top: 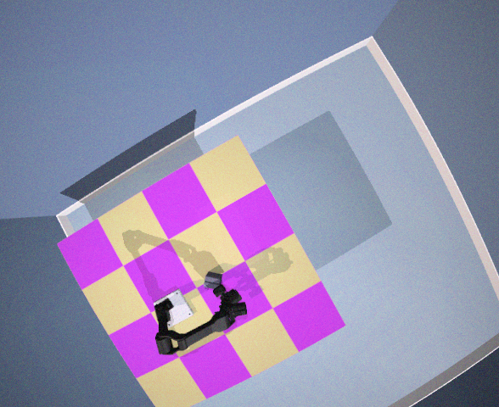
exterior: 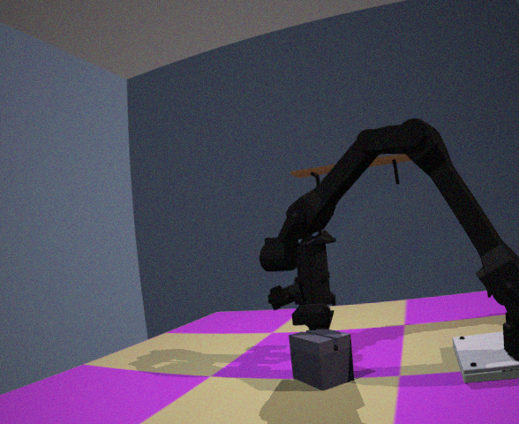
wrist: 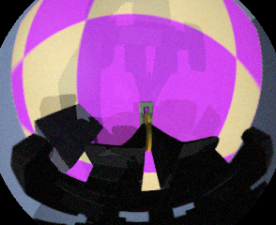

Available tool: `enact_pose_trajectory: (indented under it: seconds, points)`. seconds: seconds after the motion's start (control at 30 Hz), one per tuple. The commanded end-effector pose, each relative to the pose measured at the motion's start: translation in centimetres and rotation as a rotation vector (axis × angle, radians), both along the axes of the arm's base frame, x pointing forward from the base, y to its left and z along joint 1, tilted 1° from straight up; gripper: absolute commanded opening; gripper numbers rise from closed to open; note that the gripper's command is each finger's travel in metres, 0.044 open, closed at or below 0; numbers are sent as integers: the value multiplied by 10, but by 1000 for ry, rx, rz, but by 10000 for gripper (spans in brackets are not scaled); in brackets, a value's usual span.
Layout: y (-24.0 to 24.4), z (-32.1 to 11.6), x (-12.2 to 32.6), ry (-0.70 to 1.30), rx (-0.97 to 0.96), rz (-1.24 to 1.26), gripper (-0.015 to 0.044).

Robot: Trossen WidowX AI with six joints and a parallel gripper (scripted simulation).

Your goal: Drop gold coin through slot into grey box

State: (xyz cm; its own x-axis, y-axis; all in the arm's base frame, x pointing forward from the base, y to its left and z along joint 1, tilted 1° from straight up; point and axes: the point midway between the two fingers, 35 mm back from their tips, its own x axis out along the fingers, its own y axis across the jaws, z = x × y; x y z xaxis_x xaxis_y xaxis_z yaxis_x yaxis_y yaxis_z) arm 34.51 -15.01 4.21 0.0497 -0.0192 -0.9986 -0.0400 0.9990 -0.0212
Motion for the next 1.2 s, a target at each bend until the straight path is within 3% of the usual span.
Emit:
enact_pose_trajectory:
  seconds: [0.0, 1.17]
  points:
    - [0, 10, 3, -21, 1, -10, 0]
    - [2, 92, -5, 9, -1, 14, 0]
